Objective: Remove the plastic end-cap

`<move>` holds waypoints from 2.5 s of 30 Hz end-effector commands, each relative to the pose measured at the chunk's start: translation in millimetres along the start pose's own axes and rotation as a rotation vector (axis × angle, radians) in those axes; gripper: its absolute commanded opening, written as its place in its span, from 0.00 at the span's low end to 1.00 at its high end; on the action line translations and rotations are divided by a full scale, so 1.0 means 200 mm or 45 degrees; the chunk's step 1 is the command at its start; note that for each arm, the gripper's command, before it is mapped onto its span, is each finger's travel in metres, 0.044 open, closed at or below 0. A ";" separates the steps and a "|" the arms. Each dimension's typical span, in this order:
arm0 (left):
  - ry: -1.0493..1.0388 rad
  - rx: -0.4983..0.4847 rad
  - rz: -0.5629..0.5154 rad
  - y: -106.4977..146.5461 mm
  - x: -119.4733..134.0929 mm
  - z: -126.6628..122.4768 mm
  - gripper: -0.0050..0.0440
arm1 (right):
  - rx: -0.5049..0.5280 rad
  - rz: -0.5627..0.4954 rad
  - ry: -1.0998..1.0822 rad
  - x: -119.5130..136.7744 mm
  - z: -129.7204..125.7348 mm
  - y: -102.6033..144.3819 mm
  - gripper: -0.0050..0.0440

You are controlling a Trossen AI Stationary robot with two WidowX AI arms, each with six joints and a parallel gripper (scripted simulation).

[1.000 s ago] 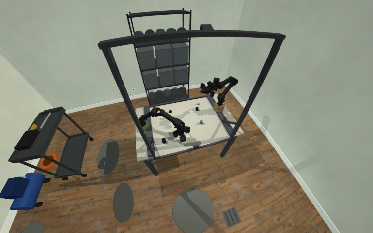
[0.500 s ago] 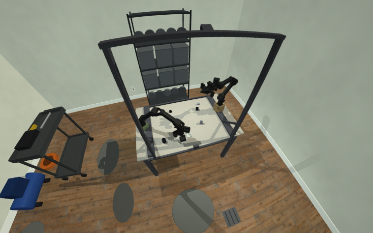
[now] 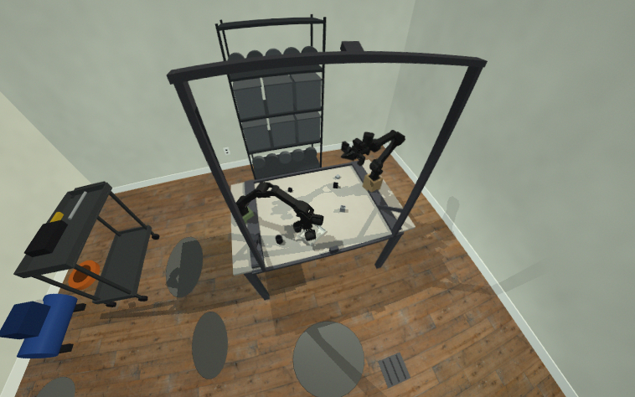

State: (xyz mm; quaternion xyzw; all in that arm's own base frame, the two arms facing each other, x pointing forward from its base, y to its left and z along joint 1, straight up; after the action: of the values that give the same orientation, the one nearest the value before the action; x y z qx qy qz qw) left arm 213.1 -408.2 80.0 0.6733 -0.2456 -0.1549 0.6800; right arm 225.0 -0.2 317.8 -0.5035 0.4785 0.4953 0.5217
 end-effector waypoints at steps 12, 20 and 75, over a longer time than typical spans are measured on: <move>0.014 -0.047 0.084 0.32 0.03 0.00 0.51 | 0.001 -0.023 -0.002 -0.03 0.00 0.01 0.10; 0.015 -0.047 0.085 0.31 0.02 0.00 0.51 | 0.001 -0.023 -0.002 -0.03 0.00 0.01 0.10; 2.168 -0.840 0.713 0.95 -0.04 -1.17 0.51 | -0.003 -0.022 -0.002 -0.03 0.00 0.00 0.10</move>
State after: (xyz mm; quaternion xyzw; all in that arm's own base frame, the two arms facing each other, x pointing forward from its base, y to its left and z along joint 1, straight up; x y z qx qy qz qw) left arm 314.0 -208.9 263.4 0.2866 0.2199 0.4795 0.7997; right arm 225.4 -0.2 318.1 -0.5036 0.4785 0.4954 0.5216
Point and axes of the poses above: on each arm, the point midway between the two fingers, 35 mm back from their tips, its own y axis back along the fingers, its own z axis across the jaws, x = y × z, the point moved 9 cm from there along y, back along the fingers, and after that the axes turned 2 degrees about -y, right-handed, at the moved point
